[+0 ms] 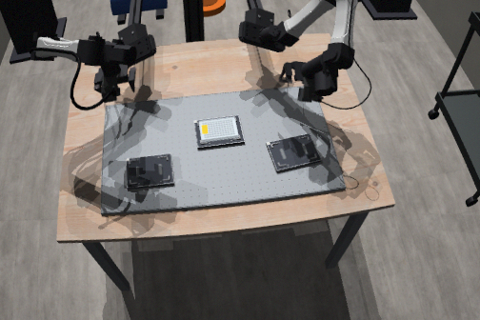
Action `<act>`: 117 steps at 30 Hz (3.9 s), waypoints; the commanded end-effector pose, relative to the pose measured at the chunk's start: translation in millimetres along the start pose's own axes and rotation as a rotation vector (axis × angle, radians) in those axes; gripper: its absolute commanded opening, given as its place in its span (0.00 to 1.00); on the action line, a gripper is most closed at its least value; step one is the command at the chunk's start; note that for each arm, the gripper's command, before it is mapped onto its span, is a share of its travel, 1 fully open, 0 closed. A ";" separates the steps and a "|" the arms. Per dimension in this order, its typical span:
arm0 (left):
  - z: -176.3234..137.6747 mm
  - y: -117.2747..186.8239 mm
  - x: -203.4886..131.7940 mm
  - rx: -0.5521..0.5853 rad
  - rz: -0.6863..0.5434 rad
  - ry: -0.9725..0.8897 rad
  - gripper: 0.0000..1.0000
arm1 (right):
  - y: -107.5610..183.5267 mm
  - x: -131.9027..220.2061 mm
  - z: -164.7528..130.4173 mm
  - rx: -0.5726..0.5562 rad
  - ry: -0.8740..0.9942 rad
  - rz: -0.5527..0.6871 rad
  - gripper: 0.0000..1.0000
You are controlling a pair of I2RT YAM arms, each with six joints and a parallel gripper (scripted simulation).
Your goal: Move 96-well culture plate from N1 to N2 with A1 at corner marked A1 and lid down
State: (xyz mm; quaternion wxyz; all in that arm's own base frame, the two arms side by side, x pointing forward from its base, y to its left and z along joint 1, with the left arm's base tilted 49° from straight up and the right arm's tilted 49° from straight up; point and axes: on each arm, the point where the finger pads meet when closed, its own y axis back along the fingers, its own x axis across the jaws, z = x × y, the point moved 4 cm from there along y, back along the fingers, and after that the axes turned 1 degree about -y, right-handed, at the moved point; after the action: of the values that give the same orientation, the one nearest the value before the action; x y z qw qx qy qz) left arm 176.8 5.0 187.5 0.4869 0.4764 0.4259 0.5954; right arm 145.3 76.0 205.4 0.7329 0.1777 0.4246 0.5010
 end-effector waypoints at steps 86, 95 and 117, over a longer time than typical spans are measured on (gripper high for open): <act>10.8 3.4 -83.8 -0.303 0.556 -0.657 1.00 | 1.3 3.3 -2.6 0.024 0.019 -0.099 1.00; 21.2 -20.9 -106.6 -0.237 0.596 -0.882 1.00 | 1.3 3.3 -2.6 0.024 0.019 -0.099 1.00; 57.0 -84.8 -176.8 -0.052 0.680 -1.508 1.00 | 1.3 3.3 -2.6 0.024 0.019 -0.099 1.00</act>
State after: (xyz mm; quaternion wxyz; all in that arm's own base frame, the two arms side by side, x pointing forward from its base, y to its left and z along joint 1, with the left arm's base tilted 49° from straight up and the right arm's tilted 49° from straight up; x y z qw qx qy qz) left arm 245.0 -142.5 94.9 0.4417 0.8354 -0.1643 0.2827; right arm 145.3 76.0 205.4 0.7329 0.1776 0.4246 0.5010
